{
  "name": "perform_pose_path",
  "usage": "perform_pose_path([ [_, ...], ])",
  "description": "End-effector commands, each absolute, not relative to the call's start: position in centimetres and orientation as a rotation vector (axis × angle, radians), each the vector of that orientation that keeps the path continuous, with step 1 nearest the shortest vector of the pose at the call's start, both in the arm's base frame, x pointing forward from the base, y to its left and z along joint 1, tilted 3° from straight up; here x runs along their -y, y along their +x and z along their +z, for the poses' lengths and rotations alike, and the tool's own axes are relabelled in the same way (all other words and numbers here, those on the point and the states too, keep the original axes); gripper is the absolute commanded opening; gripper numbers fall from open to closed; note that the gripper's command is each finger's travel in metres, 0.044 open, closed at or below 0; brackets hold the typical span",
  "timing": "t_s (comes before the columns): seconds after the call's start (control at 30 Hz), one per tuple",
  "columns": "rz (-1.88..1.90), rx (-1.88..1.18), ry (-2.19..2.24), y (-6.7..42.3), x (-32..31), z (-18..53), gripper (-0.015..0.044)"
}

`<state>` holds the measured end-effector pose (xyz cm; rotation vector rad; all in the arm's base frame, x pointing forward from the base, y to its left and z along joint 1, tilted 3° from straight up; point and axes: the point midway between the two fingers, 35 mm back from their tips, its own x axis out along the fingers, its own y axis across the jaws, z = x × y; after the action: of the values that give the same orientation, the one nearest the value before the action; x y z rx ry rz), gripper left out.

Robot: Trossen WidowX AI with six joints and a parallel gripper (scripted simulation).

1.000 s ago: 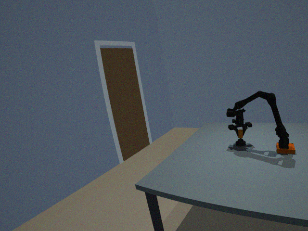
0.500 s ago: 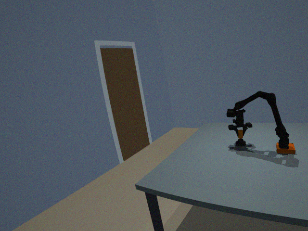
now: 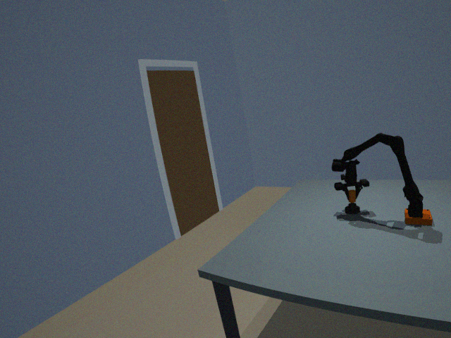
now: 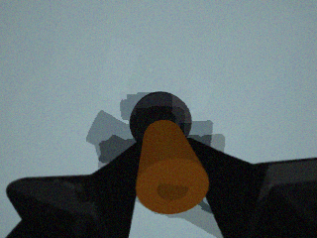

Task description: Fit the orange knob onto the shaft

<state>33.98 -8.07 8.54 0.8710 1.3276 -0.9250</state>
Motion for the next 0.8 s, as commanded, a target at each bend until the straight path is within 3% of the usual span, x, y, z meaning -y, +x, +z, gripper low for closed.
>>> perform_pose_path([
  [0.0,-0.931,-1.324,0.874,33.99,8.08,8.86,0.0],
  [0.77,-1.083,-1.241,1.034,33.94,8.11,8.44,0.0],
])
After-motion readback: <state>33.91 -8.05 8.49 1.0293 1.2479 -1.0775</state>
